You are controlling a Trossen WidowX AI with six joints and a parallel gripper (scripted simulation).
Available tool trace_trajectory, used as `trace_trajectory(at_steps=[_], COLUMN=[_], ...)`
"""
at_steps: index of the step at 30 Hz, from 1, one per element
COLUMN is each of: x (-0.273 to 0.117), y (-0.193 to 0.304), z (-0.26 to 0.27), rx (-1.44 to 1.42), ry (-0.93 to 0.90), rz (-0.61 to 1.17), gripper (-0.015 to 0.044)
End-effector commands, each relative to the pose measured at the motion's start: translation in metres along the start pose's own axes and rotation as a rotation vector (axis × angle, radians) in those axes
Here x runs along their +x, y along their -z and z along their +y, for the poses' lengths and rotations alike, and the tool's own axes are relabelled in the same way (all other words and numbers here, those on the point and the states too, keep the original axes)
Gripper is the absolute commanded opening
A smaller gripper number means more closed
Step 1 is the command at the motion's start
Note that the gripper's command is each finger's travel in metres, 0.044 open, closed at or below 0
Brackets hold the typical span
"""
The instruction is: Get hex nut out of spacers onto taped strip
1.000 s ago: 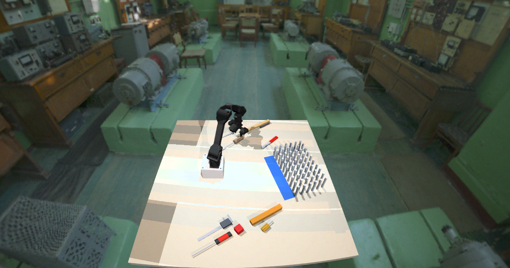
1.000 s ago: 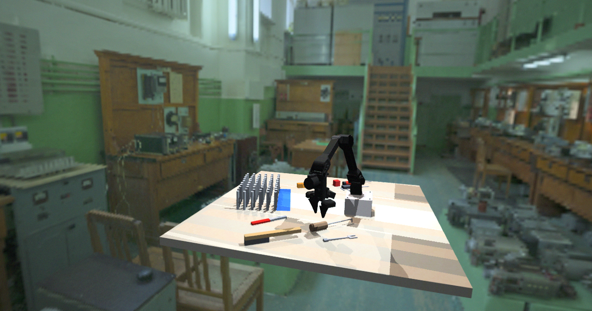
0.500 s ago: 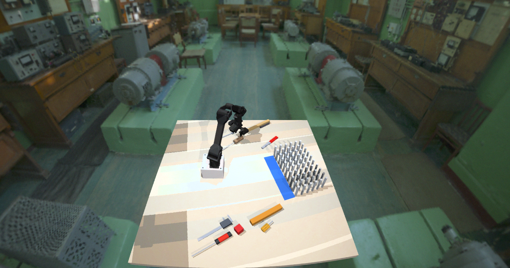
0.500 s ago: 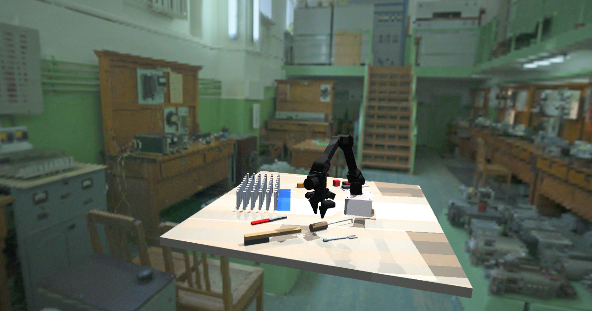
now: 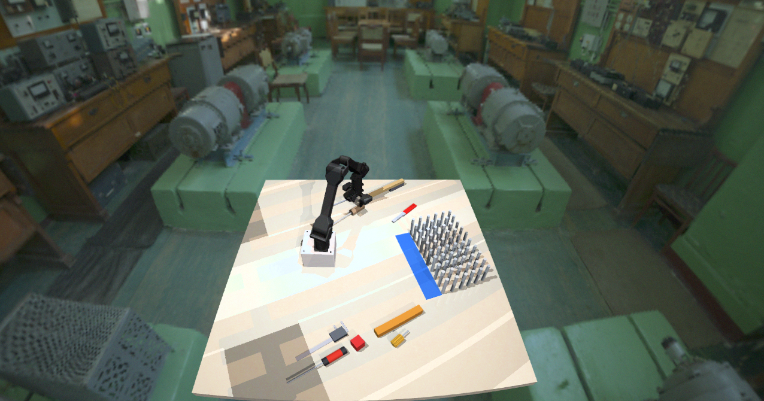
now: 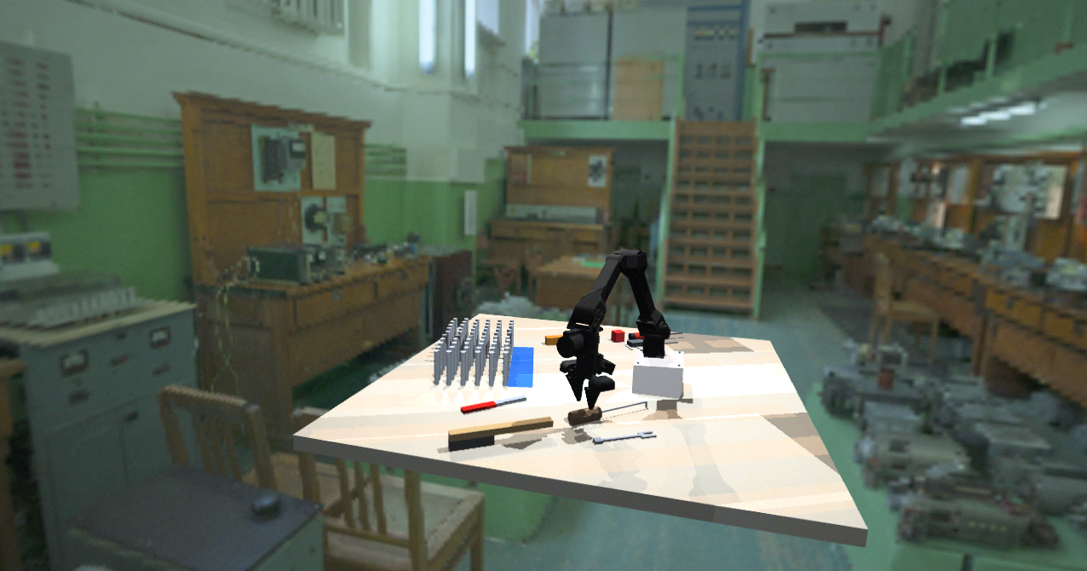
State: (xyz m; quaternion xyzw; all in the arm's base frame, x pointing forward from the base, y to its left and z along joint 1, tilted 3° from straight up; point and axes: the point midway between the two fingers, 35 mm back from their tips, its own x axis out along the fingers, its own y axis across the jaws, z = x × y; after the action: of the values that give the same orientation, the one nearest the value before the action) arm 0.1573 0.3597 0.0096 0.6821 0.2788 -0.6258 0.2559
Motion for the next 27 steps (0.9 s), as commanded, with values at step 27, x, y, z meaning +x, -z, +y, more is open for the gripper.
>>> trace_trajectory(at_steps=[27], x=[0.045], y=[-0.004], z=[0.003], rx=[0.001], ry=[-0.009], rz=[-0.012], gripper=[0.0201])
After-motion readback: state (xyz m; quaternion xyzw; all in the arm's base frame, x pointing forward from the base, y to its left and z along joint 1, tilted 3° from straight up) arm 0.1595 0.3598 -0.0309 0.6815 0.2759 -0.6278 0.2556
